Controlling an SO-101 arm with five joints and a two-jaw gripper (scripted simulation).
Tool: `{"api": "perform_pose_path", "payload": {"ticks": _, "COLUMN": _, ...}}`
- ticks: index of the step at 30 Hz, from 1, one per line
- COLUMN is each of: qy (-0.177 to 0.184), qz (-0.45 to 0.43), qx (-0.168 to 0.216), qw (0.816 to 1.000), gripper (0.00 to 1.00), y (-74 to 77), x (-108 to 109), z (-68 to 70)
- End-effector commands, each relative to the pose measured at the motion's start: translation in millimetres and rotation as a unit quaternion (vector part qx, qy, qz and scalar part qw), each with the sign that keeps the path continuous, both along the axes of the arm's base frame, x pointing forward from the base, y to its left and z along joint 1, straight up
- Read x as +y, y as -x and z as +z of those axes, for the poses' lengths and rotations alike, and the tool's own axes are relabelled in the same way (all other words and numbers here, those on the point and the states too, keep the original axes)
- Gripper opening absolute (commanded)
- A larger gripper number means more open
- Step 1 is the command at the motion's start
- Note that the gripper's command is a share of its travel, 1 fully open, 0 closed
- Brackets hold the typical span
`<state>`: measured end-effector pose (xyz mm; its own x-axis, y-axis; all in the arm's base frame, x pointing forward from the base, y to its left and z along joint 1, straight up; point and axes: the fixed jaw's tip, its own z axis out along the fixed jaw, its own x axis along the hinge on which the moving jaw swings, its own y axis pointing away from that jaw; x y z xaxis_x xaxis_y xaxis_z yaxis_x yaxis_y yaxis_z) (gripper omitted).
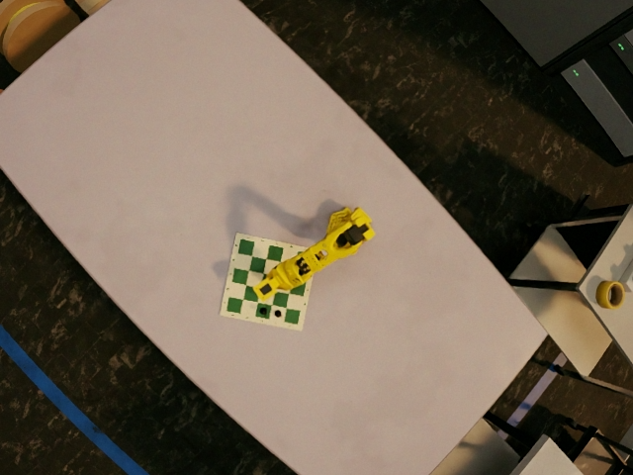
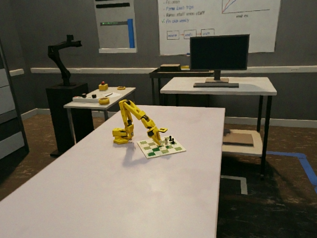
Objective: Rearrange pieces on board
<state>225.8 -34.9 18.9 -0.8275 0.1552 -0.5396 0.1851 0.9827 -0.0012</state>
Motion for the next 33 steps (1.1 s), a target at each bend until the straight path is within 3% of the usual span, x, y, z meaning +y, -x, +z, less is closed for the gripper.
{"api": "perform_pose_path", "payload": {"ticks": 1, "qy": -0.001, "qz": -0.004, "qx": 0.012, "qw": 1.000, "gripper": 0.09, "y": 4.7, "x": -1.7, "z": -5.6}}
{"api": "perform_pose_path", "payload": {"ticks": 33, "qy": -0.001, "qz": -0.004, "qx": 0.012, "qw": 1.000, "gripper": 0.00, "y": 4.7, "x": -1.7, "z": -5.6}}
